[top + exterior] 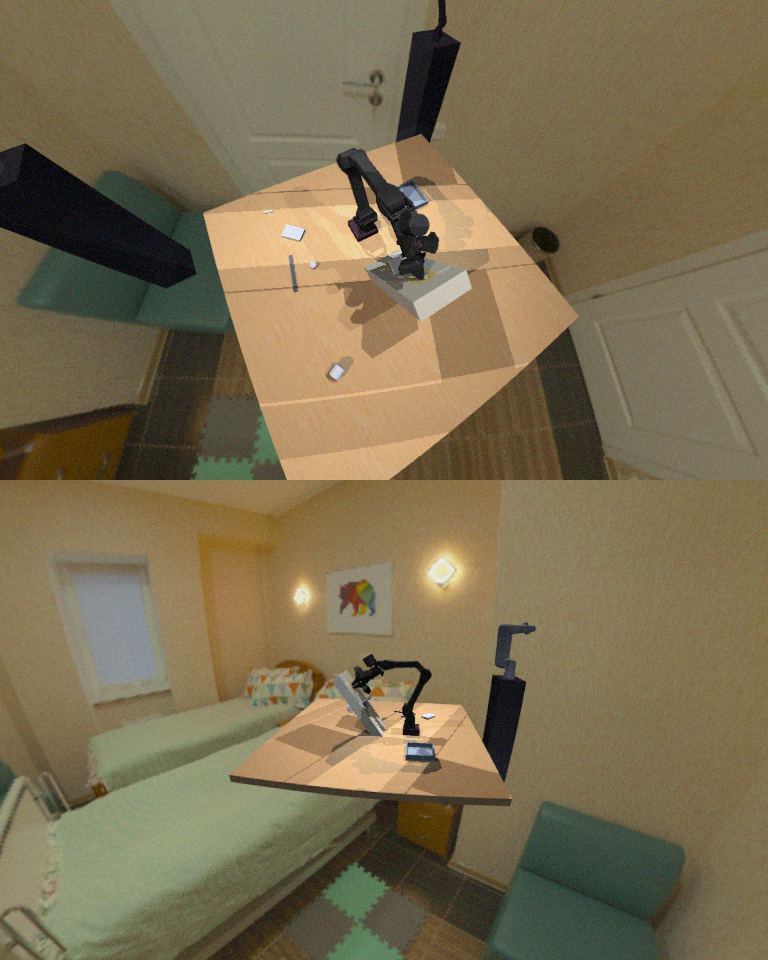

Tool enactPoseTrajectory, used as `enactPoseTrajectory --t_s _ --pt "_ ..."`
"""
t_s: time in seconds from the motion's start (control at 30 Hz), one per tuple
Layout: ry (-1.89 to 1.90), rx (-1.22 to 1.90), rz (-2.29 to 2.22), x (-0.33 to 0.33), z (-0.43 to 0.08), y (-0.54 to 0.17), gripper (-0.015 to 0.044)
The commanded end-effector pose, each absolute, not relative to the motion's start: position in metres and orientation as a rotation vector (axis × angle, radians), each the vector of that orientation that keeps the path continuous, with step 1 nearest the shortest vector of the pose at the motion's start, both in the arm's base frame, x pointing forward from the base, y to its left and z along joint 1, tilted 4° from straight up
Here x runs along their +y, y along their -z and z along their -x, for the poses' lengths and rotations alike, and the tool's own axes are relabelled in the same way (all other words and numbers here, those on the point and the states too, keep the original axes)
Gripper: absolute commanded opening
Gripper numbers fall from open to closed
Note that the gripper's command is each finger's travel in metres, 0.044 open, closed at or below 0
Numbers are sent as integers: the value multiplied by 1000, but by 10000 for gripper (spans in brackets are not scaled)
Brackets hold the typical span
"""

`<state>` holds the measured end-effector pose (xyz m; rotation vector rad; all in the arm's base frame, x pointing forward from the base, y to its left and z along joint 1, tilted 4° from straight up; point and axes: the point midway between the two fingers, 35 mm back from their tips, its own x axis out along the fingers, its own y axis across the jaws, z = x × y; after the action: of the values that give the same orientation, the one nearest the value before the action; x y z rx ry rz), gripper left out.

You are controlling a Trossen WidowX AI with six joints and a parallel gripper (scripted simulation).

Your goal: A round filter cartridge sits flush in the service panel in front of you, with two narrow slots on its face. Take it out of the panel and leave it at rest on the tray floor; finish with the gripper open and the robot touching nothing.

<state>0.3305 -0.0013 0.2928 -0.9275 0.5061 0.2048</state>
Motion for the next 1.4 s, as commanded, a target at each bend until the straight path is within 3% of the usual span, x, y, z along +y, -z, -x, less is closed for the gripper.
enactPoseTrajectory --t_s 0.0,0.77,1.37 --pt "-171 515 797 -1 -340 -288 0" --pt "41 526 17 -1 -340 -288 0" --pt "15 528 114 -1 -341 -288 0"
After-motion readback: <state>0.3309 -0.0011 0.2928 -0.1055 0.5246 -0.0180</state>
